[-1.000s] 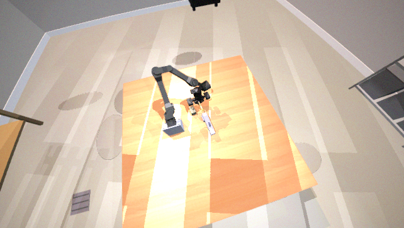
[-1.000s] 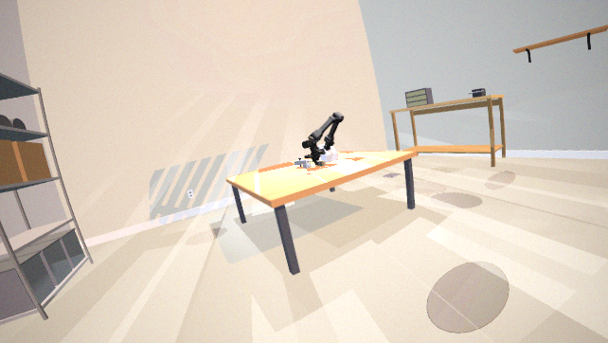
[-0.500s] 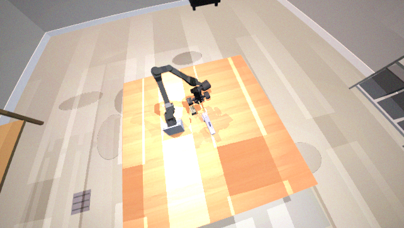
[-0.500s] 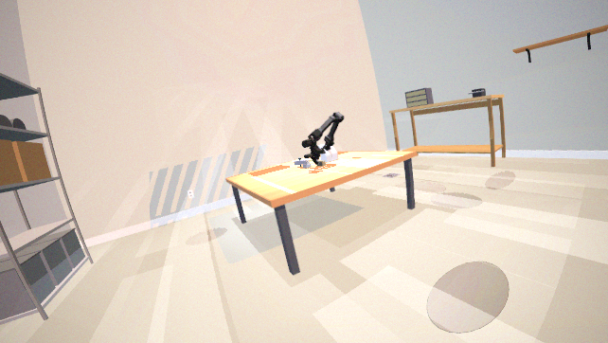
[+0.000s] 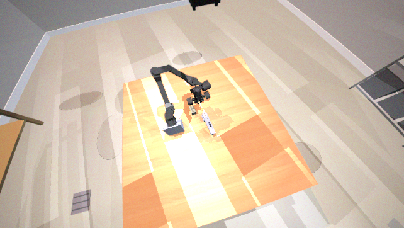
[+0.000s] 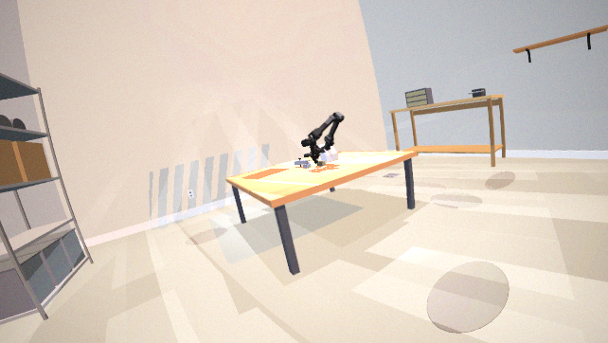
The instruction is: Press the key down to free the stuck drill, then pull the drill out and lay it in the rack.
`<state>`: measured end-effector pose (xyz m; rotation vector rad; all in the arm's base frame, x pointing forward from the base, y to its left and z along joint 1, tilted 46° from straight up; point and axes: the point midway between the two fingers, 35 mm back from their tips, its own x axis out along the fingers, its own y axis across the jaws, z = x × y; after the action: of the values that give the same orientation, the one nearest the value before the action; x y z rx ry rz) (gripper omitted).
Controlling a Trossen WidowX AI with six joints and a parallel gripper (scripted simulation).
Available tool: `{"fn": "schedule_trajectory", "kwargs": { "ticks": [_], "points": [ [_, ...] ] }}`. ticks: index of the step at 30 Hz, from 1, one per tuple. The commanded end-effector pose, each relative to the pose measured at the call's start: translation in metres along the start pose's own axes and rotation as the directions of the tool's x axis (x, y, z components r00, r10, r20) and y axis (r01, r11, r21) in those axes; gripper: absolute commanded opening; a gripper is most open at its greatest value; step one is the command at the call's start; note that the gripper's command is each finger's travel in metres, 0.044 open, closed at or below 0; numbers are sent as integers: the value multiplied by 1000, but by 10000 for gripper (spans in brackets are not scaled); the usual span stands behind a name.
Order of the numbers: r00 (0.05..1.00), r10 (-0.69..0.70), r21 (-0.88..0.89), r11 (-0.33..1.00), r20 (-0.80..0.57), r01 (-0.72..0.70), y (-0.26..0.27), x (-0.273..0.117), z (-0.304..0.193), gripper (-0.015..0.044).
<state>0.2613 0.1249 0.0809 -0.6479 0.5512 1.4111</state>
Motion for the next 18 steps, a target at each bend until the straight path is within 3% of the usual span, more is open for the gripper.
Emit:
{"fn": "schedule_trajectory", "kwargs": {
  "ticks": [1,18],
  "points": [
    [1000,-4,-5,1000,2,4,0,-3,0,0],
    [1000,-4,-5,1000,2,4,0,-10,-2,0]
  ]
}}
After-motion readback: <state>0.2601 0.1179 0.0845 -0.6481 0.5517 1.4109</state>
